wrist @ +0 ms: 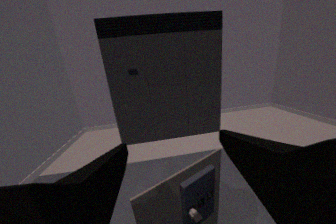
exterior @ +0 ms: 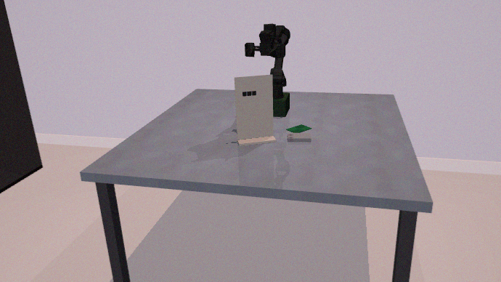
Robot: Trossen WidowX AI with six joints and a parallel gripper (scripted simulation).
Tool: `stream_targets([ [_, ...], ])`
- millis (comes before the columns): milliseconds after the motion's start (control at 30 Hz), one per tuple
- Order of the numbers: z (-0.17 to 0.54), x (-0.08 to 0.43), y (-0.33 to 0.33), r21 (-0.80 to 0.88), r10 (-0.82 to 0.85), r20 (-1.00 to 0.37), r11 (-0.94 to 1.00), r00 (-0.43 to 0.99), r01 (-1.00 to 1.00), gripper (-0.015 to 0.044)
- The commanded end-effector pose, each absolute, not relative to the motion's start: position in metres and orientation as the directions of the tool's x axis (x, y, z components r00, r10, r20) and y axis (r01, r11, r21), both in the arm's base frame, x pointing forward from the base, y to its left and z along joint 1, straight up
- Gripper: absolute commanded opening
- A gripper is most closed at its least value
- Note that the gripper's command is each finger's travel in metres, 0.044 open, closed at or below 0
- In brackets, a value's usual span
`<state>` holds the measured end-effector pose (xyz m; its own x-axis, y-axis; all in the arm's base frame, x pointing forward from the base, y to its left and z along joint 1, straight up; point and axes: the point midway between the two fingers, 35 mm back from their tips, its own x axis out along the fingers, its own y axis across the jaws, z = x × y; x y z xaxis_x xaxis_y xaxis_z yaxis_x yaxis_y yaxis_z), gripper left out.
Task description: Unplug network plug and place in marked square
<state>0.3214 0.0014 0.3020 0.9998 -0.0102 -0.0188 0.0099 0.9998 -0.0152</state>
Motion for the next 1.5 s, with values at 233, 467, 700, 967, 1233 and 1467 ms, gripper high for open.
stream_targets([
  [233,0.276,0.337,-0.015,-0.226,0.021,-0.012,0.974,1.000,-0.023,0.0190],
  [467,0.246,0.343,-0.035,-0.443,0.055,-0.005,0.895,0.998,-0.051,0.0156],
  [700,0.217,0.340,-0.054,-0.638,0.088,0.000,0.767,0.996,-0.068,0.0156],
  [967,0.185,0.325,-0.073,-0.819,0.127,0.005,0.570,0.992,-0.068,0.0156],
  [1233,0.158,0.301,-0.085,-0.942,0.165,0.008,0.333,0.986,-0.048,0.0156],
  [1467,0.138,0.275,-0.088,-0.994,0.198,0.009,0.107,0.980,-0.012,0.0156],
])
